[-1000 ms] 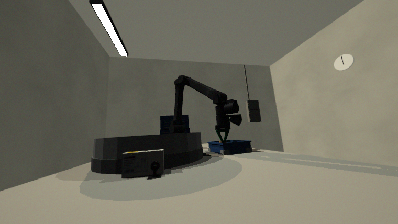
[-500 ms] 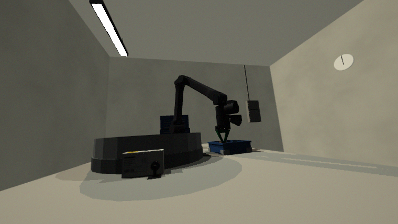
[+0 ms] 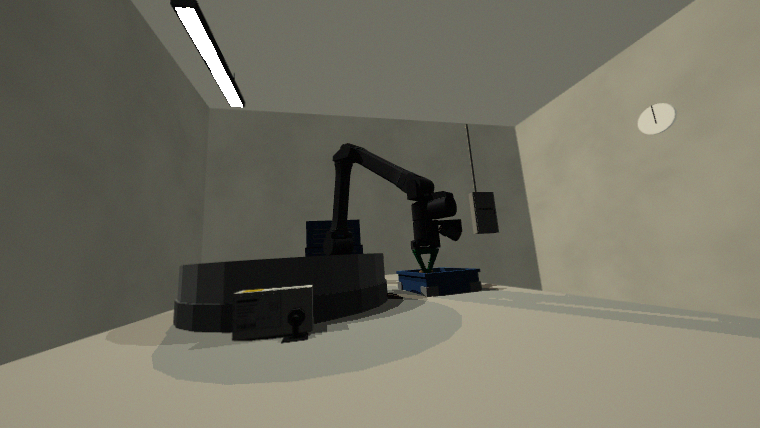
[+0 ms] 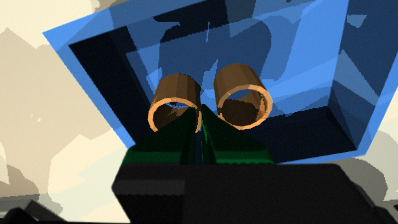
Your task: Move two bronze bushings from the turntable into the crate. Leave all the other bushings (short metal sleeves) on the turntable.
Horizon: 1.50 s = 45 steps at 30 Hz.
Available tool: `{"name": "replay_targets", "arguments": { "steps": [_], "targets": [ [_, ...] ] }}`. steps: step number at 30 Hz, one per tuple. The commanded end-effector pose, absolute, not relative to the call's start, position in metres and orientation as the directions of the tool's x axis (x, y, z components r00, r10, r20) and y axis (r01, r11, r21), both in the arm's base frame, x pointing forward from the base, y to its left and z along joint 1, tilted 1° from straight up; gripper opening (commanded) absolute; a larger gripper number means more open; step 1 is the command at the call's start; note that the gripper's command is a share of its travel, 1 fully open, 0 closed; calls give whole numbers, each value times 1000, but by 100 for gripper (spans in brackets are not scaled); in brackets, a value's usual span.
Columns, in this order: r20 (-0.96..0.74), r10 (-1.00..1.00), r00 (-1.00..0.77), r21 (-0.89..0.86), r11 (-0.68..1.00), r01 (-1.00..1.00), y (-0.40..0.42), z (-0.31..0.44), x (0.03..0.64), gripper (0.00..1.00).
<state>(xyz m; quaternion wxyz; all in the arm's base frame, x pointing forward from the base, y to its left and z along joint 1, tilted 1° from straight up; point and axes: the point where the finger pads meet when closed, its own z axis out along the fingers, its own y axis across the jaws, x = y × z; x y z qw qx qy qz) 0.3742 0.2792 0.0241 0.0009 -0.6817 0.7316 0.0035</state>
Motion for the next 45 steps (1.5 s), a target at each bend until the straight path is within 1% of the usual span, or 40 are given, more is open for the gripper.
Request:
{"name": "replay_targets", "arguments": {
  "steps": [1,45],
  "targets": [
    [-23,-997,-73,-20,73,-997,284,28,380,0],
    [-29,-997,-73,-27,73,-997,287,29,384,0]
  ]
}}
